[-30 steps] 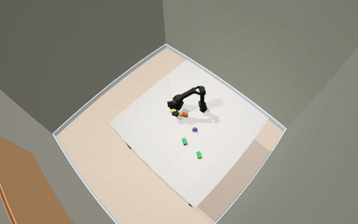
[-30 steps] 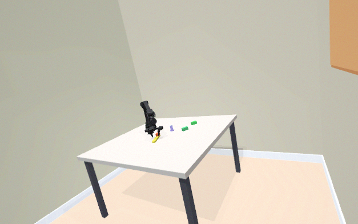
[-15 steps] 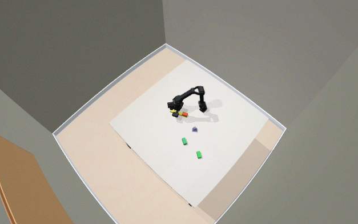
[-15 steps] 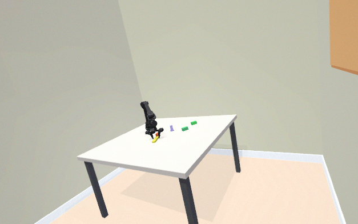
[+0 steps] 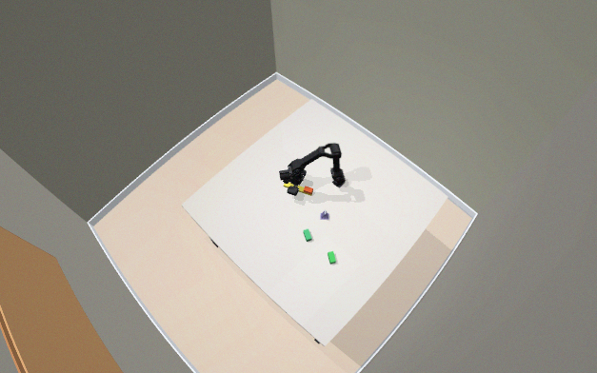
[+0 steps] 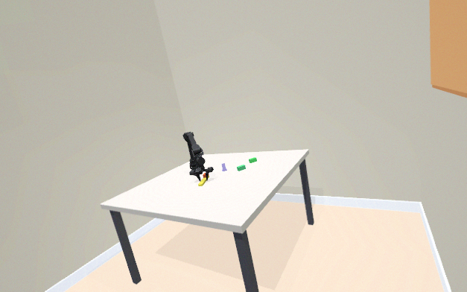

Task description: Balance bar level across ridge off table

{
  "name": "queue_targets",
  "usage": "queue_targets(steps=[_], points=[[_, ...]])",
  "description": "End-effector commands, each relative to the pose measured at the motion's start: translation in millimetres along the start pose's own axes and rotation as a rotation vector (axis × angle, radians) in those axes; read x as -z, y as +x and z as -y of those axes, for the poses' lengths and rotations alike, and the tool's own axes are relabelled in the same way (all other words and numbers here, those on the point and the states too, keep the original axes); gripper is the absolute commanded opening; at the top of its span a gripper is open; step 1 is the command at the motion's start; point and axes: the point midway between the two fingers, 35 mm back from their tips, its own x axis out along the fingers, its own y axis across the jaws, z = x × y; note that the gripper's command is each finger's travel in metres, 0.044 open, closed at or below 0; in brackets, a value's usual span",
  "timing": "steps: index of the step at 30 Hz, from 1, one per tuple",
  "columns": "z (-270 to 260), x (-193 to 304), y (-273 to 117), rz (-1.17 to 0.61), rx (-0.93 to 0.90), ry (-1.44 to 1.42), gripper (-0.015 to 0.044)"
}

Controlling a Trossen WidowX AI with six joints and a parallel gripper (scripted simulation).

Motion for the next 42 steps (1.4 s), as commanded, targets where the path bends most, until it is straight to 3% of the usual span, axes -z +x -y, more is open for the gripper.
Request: queue_targets(steps=[1,10,14,42], points=[[0,0,0,0.0,-0.001,0.0,0.0184],[0,0,0,0.0,-0.001,0.0,0.0104],[-1,-1,-6,0.0,0.0,0.0,0.0],[-3,-5,-77,0.002,0.002,0.003,0.0]])
